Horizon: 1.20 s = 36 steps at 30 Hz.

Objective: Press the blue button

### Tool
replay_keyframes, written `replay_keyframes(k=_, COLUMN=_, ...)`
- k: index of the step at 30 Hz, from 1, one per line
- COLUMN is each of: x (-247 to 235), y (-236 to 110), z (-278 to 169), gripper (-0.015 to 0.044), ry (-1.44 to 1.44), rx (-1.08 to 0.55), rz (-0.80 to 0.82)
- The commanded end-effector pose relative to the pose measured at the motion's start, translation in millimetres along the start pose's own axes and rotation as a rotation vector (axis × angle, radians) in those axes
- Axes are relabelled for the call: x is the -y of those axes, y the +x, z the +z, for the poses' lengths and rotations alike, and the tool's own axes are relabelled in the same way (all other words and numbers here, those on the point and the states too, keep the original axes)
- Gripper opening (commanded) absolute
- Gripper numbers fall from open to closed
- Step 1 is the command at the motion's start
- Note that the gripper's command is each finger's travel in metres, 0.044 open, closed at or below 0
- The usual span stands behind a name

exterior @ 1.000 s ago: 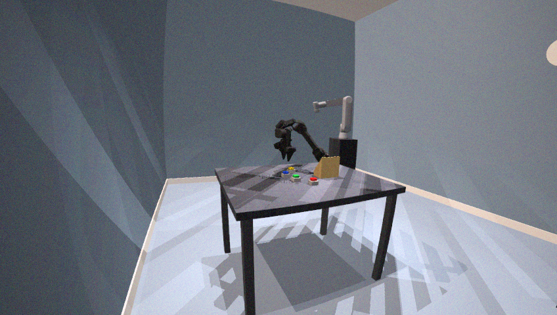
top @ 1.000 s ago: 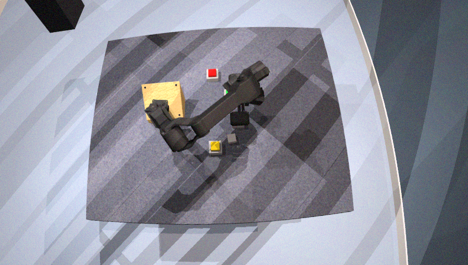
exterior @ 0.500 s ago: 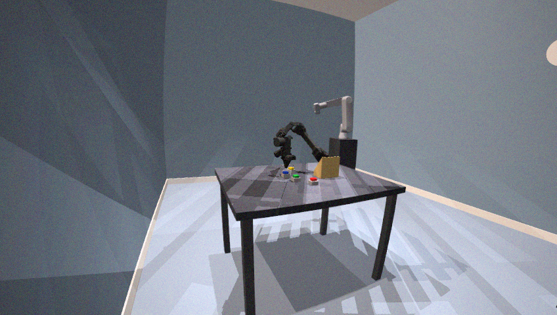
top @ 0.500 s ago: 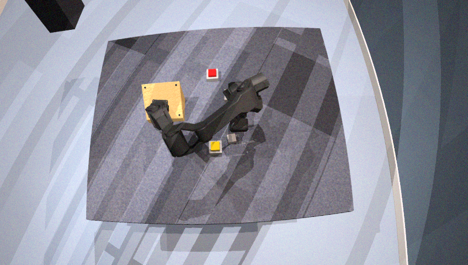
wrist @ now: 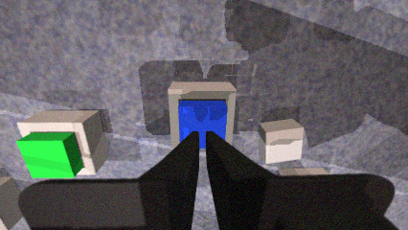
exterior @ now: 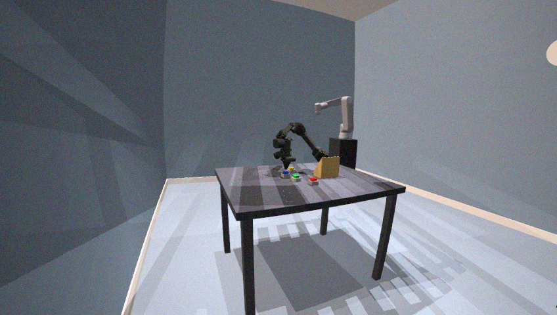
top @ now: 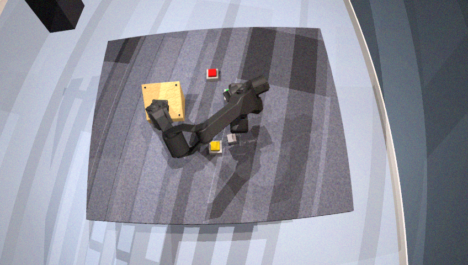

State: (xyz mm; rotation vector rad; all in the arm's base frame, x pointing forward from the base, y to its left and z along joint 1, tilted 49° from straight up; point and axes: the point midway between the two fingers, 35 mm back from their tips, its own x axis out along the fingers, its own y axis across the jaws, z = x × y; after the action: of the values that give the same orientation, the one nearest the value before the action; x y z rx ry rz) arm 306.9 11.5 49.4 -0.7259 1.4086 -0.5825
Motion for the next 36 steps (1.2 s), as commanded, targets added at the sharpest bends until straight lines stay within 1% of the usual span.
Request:
replay_keyframes(k=1, x=0.4, y=5.4, z=-0.2, gripper=0.002, ry=-0.004, rx=0.0, rz=-0.003)
replay_keyframes(k=12, x=0.8, y=21.6, z=-0.7, gripper=0.002, ry=-0.004, rx=0.0, rz=-0.005)
replay_keyframes(k=30, x=0.9, y=21.9, z=-0.7, gripper=0.002, ry=-0.004, rx=0.0, rz=-0.005)
replay_keyframes(k=31, x=0.5, y=18.3, z=-0.2, gripper=0.002, ry=0.001, rx=0.003, rz=-0.001)
replay_keyframes(k=34, x=0.4, y=-8.7, z=-0.6, gripper=0.002, ry=-0.004, rx=0.0, rz=-0.003)
replay_keyframes(k=36, x=0.5, y=-11.3, z=-0.7, gripper=0.002, ry=-0.004, rx=0.0, rz=-0.003)
